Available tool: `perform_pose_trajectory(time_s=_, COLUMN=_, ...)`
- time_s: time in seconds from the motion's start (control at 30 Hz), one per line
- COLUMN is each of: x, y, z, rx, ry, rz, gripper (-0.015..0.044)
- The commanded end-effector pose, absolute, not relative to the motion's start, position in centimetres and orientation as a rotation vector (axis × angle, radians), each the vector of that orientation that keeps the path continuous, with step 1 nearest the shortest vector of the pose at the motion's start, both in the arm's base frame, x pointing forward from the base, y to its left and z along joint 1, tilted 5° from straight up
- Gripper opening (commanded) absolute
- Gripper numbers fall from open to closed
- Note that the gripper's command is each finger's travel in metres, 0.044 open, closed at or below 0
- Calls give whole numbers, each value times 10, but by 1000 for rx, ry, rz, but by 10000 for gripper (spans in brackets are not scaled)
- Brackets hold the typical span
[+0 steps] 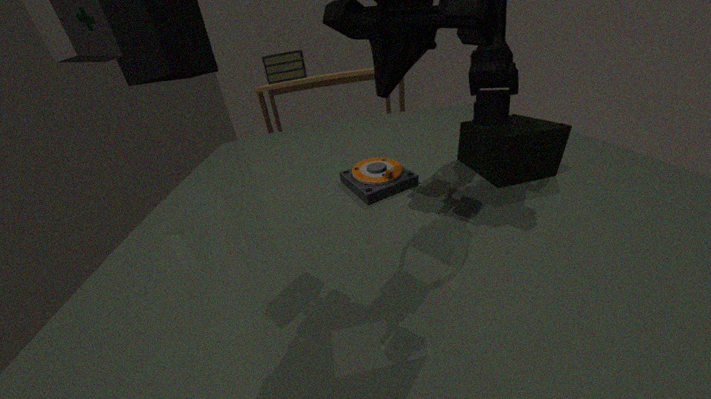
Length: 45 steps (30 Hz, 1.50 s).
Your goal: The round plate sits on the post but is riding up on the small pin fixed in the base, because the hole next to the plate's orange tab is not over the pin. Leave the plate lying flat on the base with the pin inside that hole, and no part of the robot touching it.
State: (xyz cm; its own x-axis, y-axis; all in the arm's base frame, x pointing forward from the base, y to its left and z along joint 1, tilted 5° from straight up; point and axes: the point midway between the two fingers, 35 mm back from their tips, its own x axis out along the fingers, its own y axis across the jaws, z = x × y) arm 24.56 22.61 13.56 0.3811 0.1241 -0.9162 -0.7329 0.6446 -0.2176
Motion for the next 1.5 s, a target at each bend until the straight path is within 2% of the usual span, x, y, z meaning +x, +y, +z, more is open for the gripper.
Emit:
perform_pose_trajectory(time_s=0.0, x=252, y=181, z=94, rx=-537, ry=1224, rz=443, gripper=0)
perform_pose_trajectory(time_s=0.2, x=241, y=108, z=40, rx=-255, ry=1469, rz=147, gripper=0)
perform_pose_trajectory(time_s=0.3, x=233, y=93, z=30, rx=-196, ry=1512, rz=85, gripper=0)
perform_pose_trajectory(time_s=0.63, x=231, y=90, z=28, rx=-190, ry=1516, rz=80, gripper=0)
perform_pose_trajectory(time_s=0.97, x=233, y=86, z=-18, rx=-191, ry=1516, rz=79, gripper=0)
perform_pose_trajectory(time_s=1.47, x=241, y=93, z=-19, rx=-190, ry=1515, rz=80, gripper=0)
